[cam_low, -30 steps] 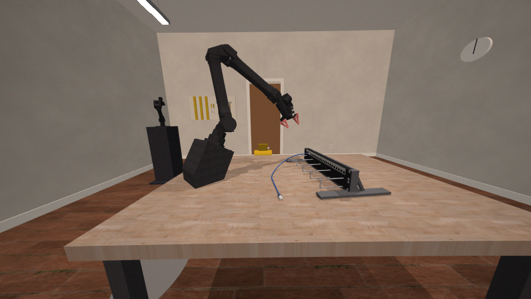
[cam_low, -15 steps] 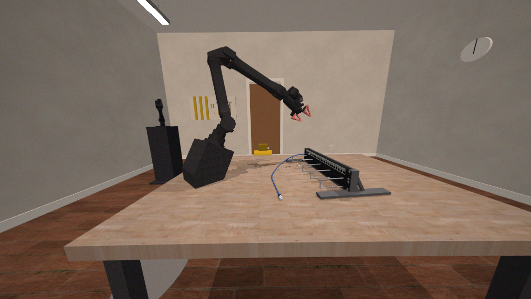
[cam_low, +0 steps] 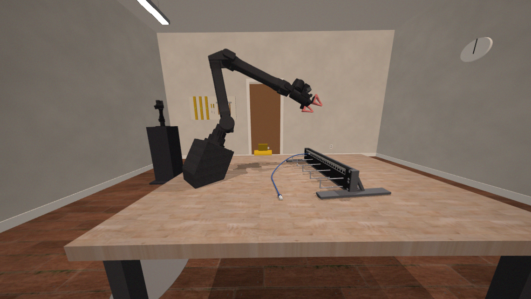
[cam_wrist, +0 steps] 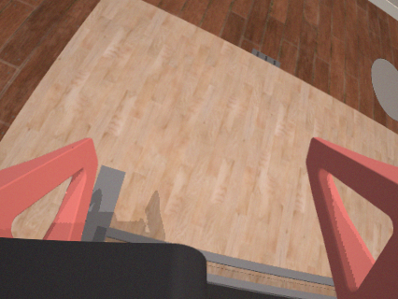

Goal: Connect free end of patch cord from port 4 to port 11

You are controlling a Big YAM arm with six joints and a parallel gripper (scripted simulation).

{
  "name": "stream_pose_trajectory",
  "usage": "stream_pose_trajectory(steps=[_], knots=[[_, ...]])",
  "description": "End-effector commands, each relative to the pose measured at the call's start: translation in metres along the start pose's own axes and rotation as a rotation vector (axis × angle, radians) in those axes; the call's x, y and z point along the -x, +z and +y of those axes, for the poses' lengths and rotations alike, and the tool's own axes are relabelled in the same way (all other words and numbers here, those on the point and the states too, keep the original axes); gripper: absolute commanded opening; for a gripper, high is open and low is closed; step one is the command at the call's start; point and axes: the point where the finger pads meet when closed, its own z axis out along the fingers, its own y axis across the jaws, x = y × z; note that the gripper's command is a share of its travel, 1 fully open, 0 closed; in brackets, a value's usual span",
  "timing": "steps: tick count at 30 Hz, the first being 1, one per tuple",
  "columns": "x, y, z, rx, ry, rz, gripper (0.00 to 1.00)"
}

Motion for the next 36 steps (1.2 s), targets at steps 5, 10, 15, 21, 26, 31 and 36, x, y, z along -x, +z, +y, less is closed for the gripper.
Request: stream_pose_trajectory(steps=[5,10,15,21,26,31,36], knots=[[0.063,-0.003,-0.054,-0.096,0.074,-0.154,1.00],[0.032,0.010,-0.091,-0.145,0.135,-0.103,1.00],[-0.032,0.027,-0.114,-0.165,0.206,0.039,1.00],[-0.102,0.037,-0.143,-0.199,0.310,0.187,1.00],[-0.157,0.038,-0.168,-0.233,0.411,0.300,1.00],[-0.210,0.033,-0.190,-0.270,0.518,0.404,1.00],[-0.265,0.021,-0.212,-0.316,0.647,0.511,1.00]])
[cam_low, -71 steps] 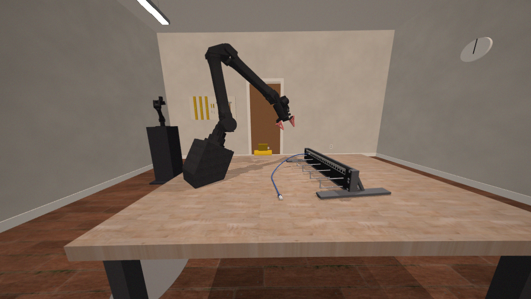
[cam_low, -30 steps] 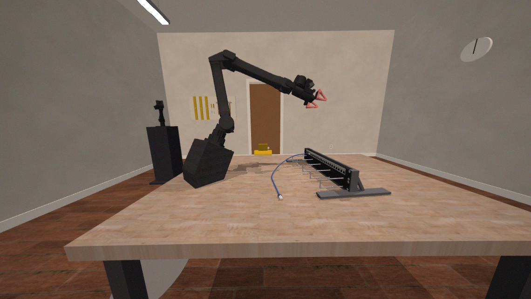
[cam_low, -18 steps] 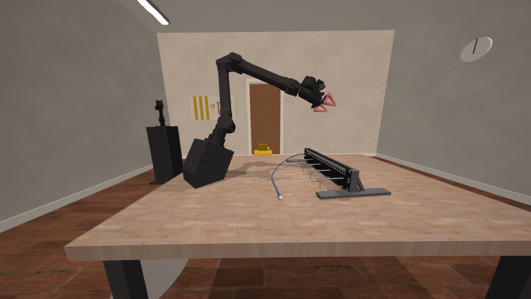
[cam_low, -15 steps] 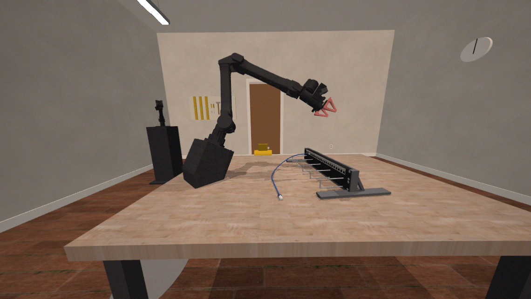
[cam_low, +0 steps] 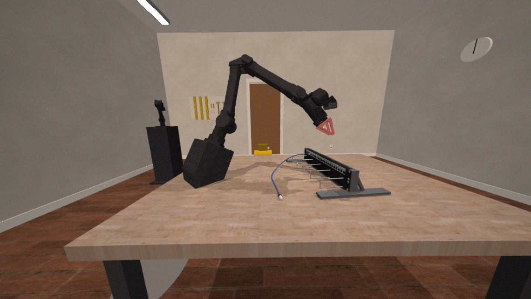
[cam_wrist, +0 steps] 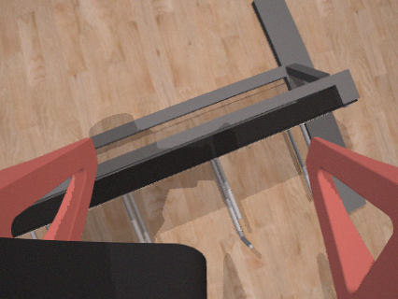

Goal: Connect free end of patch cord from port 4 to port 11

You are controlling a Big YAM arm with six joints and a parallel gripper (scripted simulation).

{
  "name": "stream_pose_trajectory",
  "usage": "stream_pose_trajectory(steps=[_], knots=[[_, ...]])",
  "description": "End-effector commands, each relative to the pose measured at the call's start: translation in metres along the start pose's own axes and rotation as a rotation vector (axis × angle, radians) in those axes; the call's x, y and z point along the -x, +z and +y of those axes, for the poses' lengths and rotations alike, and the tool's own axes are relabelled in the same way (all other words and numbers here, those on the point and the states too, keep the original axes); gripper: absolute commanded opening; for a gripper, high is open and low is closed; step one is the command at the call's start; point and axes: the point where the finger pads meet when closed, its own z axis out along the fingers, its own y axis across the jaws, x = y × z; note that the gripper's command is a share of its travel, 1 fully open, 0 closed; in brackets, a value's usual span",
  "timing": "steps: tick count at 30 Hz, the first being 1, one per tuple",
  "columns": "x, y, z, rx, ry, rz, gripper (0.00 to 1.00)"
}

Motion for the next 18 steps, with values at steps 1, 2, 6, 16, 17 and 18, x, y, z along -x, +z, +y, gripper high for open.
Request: stream_pose_trajectory(steps=[1,2,6,16,17,18], knots=[[-0.020,0.011,-0.038,-0.049,0.128,0.066,1.00],[-0.027,0.013,-0.048,-0.058,0.156,0.088,1.00],[-0.056,0.022,-0.081,-0.094,0.265,0.169,1.00],[-0.131,0.028,-0.153,-0.179,0.555,0.353,1.00],[-0.138,0.028,-0.160,-0.187,0.587,0.371,1.00],[-0.146,0.027,-0.166,-0.195,0.619,0.389,1.00]])
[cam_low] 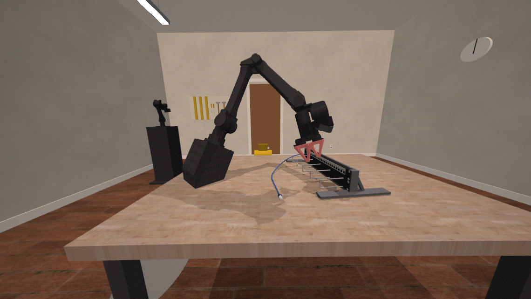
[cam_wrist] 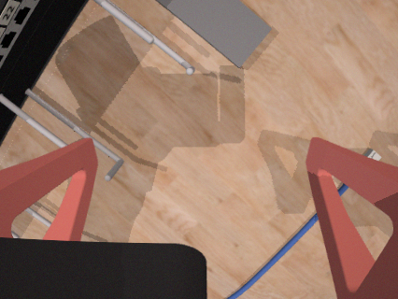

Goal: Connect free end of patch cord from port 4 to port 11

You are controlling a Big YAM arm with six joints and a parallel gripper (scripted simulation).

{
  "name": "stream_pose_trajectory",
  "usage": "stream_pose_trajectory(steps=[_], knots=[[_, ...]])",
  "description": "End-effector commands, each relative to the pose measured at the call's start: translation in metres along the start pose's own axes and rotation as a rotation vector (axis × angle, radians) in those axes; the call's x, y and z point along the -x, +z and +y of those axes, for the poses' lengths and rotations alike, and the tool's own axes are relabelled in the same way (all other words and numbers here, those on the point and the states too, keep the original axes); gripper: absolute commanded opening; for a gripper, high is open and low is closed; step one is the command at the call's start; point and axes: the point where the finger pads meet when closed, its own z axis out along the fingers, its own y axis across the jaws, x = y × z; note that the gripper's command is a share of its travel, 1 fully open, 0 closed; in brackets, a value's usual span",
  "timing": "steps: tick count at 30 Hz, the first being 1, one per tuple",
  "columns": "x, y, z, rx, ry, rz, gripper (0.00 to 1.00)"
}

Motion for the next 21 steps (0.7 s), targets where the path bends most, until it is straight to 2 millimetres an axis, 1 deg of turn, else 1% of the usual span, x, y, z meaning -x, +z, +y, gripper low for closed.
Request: stream_pose_trajectory(steps=[1,2,4,5,6,15,18,21], knots=[[-0.006,0.007,-0.036,-0.035,0.151,0.050,1.00],[-0.010,0.009,-0.045,-0.042,0.183,0.068,1.00],[-0.010,0.009,-0.045,-0.042,0.183,0.068,1.00],[-0.018,0.013,-0.062,-0.055,0.251,0.105,1.00],[-0.024,0.016,-0.073,-0.064,0.295,0.128,1.00],[-0.062,0.026,-0.132,-0.108,0.571,0.267,1.00],[-0.073,0.027,-0.145,-0.117,0.640,0.301,1.00],[-0.075,0.027,-0.147,-0.119,0.654,0.307,1.00]])
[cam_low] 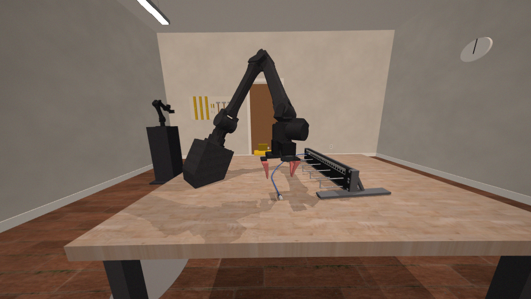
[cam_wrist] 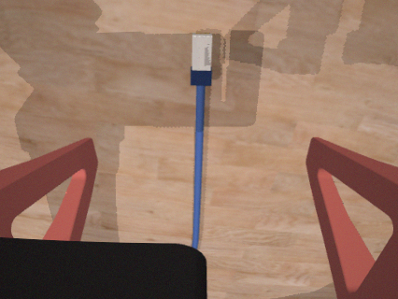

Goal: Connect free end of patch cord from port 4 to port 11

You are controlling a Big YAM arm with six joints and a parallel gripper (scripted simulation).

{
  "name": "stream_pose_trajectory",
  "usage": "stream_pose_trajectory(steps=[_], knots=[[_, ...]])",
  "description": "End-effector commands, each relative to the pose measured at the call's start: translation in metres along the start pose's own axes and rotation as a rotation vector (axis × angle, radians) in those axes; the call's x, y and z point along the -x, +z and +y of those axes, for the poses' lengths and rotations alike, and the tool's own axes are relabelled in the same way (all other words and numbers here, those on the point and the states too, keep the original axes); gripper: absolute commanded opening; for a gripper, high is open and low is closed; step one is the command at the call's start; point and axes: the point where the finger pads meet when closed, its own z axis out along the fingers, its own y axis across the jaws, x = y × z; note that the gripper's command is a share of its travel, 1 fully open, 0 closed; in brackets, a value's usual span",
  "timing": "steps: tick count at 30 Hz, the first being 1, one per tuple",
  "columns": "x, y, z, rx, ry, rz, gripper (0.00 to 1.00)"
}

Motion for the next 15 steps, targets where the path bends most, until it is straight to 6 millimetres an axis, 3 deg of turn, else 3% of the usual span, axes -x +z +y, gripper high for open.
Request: stream_pose_trajectory(steps=[1,14,15], knots=[[0.005,-0.005,0.000,0.009,0.049,-0.001,1.00],[0.012,-0.011,0.018,0.031,0.023,-0.025,1.00],[0.012,-0.011,0.018,0.030,0.023,-0.024,0.00]])
